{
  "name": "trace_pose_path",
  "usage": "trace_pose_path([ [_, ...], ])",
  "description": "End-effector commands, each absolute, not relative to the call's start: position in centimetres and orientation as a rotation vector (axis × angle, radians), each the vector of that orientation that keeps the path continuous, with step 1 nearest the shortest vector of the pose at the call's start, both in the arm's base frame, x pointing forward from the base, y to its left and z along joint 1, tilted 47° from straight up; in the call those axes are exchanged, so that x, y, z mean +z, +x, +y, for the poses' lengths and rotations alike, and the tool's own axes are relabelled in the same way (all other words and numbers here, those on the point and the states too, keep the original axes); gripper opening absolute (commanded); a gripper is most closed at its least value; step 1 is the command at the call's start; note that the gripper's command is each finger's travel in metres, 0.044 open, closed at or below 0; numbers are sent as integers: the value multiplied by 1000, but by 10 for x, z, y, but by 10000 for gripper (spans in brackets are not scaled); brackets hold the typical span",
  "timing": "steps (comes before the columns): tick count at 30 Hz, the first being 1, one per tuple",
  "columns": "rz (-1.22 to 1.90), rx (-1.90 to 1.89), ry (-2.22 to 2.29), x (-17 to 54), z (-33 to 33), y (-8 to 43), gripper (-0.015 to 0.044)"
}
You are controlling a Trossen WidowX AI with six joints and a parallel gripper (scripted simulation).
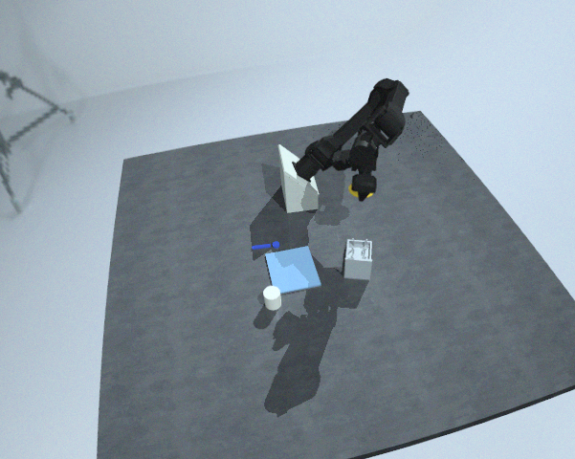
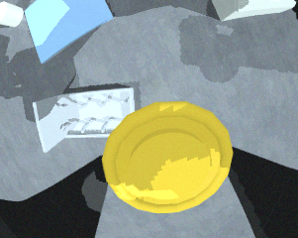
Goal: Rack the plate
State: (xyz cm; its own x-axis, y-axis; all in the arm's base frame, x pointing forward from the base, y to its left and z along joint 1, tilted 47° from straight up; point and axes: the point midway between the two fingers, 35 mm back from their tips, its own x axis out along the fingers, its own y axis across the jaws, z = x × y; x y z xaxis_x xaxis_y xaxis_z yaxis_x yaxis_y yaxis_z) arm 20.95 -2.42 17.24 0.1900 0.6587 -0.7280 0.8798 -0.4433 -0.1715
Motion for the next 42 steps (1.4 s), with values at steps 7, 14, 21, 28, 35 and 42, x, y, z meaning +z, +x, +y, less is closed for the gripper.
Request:
trace_pose_path([
  [7, 1432, -1153, 1894, 138, -19, 207, 0],
  [14, 1380, -1153, 1685, 114, -17, 208, 0],
  [21, 1306, -1135, 1497, 95, -17, 213, 0],
  [28, 1215, -1102, 1331, 80, -16, 220, 0],
  [35, 1110, -1056, 1188, 69, -14, 228, 0],
  [42, 994, -1001, 1068, 62, -11, 237, 0],
])
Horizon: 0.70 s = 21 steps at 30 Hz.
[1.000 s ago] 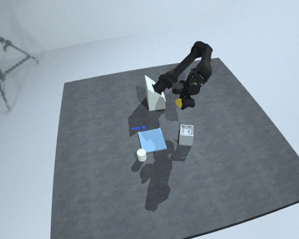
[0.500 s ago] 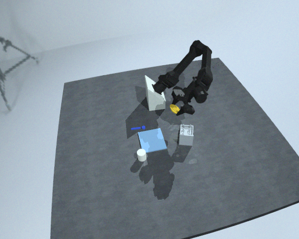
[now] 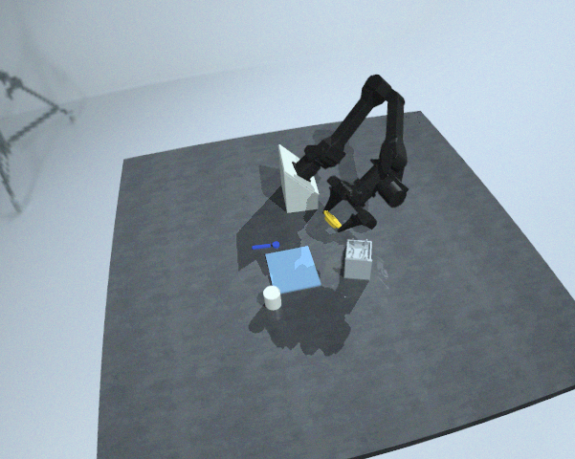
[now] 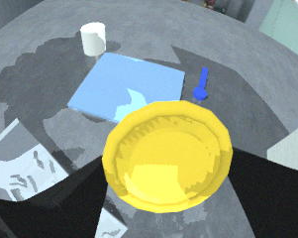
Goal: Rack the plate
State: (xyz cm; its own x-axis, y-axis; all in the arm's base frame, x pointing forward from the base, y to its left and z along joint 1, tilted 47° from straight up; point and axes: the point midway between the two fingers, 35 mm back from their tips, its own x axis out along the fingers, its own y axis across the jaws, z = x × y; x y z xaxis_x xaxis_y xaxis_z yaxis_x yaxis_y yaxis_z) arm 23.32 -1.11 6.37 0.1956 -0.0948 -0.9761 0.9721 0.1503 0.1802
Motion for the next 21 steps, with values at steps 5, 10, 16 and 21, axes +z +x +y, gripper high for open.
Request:
trace_pose_path([
  [5, 907, -957, 996, 60, -7, 244, 0],
  [10, 817, -911, 935, 59, -2, 250, 0],
  [16, 713, -855, 877, 61, 6, 254, 0],
  [21, 631, -810, 839, 63, 13, 256, 0],
])
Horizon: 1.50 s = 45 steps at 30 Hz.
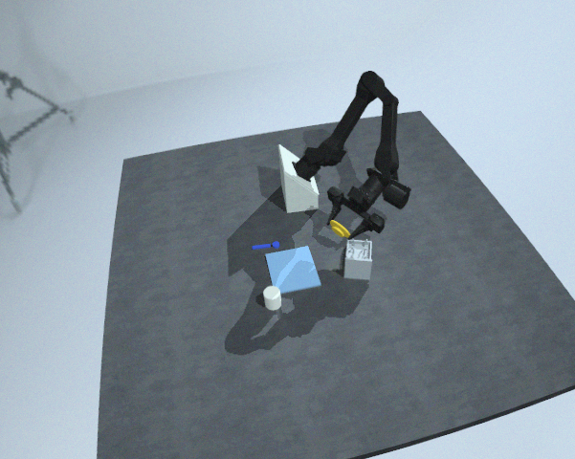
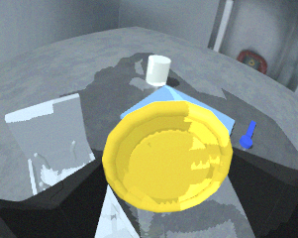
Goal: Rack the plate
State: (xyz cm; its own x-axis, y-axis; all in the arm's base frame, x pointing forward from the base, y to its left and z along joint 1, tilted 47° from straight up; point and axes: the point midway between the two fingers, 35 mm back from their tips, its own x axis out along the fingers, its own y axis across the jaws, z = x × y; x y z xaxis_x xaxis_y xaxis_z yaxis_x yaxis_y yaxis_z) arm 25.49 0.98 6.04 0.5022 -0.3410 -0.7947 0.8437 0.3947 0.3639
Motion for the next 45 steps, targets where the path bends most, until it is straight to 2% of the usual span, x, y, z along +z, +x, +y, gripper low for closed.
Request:
trace_pose_path([
  [1, 614, -801, 833, 63, 14, 256, 0],
  [34, 28, -508, 837, 104, 53, 232, 0],
  [45, 17, -503, 841, 105, 53, 231, 0],
])
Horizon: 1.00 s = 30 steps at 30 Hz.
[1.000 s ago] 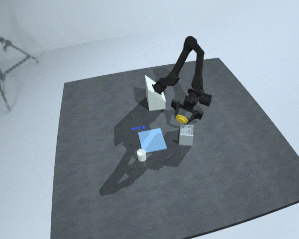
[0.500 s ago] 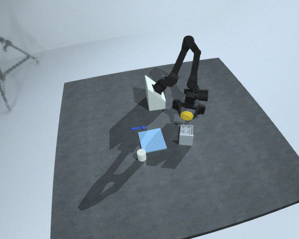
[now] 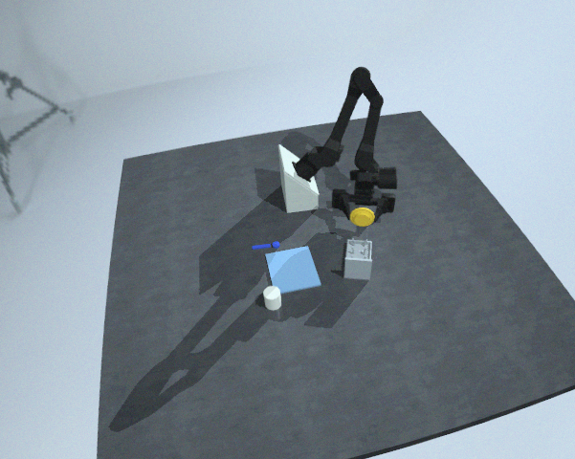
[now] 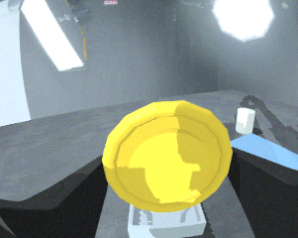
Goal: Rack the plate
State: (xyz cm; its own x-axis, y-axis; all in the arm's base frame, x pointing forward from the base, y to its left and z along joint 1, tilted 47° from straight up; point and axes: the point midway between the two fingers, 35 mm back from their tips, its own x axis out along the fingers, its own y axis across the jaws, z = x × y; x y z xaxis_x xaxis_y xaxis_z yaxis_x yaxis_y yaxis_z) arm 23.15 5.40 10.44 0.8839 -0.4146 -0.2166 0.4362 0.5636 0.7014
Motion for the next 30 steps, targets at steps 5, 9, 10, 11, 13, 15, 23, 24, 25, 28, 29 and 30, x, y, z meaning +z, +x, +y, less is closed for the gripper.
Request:
trace_pose_path([
  [5, 20, -503, 839, 100, 57, 236, 0],
  [9, 22, -503, 837, 96, 60, 239, 0],
  [10, 22, -503, 837, 95, 61, 240, 0],
  [11, 22, -503, 838, 93, 61, 241, 0],
  [13, 22, -503, 838, 91, 62, 243, 0],
  [15, 22, -503, 839, 89, 63, 246, 0],
  [23, 22, -503, 841, 80, 64, 256, 0],
  [24, 22, -503, 841, 79, 63, 258, 0],
  [25, 22, -503, 841, 79, 63, 259, 0],
  [28, 22, -502, 841, 78, 62, 260, 0],
  [29, 22, -502, 841, 78, 62, 260, 0],
  [30, 22, -503, 841, 78, 62, 261, 0],
])
